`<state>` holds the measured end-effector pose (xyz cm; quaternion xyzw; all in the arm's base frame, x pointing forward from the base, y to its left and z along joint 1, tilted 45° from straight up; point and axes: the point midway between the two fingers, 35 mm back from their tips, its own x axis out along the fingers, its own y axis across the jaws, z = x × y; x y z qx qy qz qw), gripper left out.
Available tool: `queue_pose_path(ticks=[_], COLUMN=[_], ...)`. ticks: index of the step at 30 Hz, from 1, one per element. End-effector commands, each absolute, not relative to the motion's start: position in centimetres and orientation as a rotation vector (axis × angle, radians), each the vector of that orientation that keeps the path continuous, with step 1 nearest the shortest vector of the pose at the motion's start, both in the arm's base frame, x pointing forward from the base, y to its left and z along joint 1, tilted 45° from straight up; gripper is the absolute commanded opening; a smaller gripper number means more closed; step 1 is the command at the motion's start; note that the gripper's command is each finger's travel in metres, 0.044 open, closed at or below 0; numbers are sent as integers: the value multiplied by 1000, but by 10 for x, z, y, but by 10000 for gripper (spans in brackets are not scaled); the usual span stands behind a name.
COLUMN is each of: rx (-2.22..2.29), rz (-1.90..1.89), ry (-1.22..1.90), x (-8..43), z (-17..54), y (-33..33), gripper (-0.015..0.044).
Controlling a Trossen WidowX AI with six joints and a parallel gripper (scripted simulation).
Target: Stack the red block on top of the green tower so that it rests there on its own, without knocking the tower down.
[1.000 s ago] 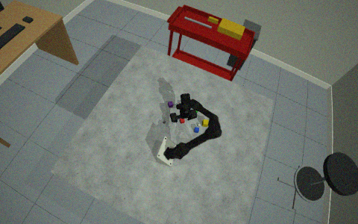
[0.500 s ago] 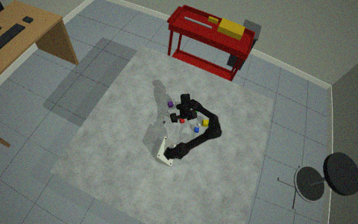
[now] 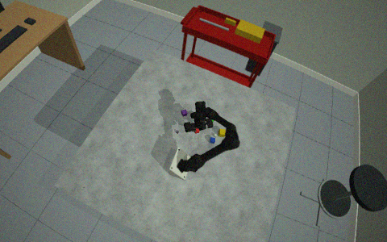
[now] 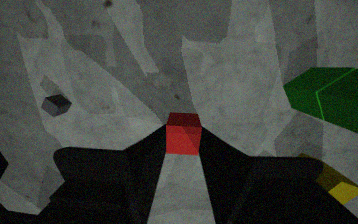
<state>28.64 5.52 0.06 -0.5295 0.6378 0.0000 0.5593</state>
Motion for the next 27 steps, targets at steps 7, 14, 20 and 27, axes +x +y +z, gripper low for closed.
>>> queue_pose_path(ticks=[7,14,20,27], rx=[-1254,-1253,-1253,-1252], rz=[-1,0,2,3], ry=[1502,1502,1503,1504], x=[285,277,271,265], z=[10,35,57,79], y=[64,89,110,132], gripper=[0,0,0,0])
